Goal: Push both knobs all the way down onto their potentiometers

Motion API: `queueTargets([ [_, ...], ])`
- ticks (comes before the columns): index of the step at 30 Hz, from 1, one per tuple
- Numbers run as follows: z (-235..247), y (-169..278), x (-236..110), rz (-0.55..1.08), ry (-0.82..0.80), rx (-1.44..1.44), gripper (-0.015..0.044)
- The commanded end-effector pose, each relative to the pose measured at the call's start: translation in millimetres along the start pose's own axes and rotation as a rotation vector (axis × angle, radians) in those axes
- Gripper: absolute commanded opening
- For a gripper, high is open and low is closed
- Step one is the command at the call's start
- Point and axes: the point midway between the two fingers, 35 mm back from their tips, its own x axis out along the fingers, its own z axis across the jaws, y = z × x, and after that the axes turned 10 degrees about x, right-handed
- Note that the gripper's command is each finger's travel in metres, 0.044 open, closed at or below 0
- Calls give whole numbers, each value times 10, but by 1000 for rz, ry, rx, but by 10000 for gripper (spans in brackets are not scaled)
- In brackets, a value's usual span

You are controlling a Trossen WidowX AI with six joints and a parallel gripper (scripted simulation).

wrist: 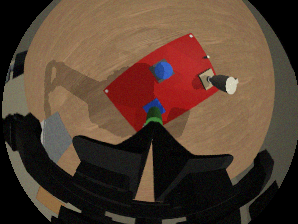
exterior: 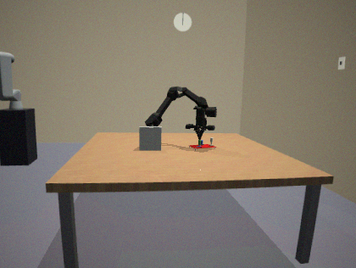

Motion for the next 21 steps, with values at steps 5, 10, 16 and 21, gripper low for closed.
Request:
queueTargets([
  [5, -3, -17, 64, -2, -8, -4, 0],
  [10, -3, -17, 69, -2, -8, -4, 0],
  [16, -3, -17, 72, -2, -8, -4, 0],
  [21, -5, -17, 34, -2, -8, -4, 0],
])
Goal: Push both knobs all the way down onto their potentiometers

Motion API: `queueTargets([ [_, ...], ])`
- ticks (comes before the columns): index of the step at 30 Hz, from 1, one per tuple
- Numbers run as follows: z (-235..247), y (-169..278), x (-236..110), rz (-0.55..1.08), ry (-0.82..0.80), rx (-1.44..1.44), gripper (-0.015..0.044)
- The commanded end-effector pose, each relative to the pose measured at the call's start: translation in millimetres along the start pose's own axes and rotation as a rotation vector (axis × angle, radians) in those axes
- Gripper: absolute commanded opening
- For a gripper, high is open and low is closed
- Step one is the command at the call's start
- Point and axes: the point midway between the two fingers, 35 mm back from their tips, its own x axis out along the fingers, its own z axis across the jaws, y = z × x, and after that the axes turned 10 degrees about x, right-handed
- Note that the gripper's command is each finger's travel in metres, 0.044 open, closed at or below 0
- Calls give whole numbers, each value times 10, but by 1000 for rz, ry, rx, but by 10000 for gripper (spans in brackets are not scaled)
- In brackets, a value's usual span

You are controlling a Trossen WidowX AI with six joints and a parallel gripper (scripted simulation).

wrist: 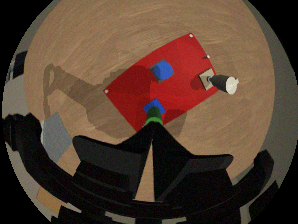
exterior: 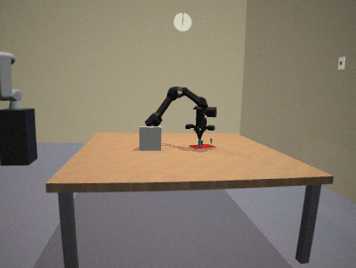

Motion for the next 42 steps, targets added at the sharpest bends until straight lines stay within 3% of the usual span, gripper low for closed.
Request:
queueTargets([
  [1, -5, -15, 17, -2, -8, -5, 0],
  [14, -6, -13, -180, -1, -8, -5, 0],
  [22, 7, -13, -124, -4, -15, 3, 210],
  [30, -183, -158, -308, -3, 72, 109, 0],
  [42, -326, -342, -409, -13, 48, 522, 0],
])
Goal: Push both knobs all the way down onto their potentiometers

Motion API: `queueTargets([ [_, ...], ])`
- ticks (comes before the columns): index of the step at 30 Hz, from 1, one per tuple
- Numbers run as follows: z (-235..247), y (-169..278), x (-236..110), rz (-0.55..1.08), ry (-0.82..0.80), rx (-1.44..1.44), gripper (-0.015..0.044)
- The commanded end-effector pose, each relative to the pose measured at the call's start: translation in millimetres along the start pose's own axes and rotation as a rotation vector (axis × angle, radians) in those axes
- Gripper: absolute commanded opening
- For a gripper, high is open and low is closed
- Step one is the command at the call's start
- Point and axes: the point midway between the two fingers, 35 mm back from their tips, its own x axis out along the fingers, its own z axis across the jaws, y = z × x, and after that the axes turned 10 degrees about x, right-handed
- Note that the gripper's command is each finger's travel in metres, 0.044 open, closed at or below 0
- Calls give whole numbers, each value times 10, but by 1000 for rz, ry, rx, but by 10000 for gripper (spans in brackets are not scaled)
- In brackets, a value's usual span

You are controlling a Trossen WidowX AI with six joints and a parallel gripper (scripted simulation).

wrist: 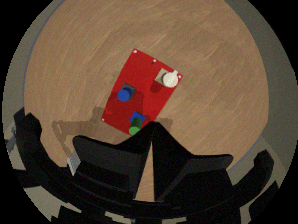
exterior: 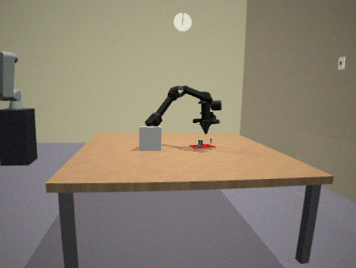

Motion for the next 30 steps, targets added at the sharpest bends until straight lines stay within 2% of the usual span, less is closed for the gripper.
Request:
queueTargets([
  [1, -27, -56, -7, 5, -11, 123, 0],
  [26, -70, -480, -172, 49, -41, 987, 0],
  [30, -70, -502, -180, 53, -42, 1039, 0],
])
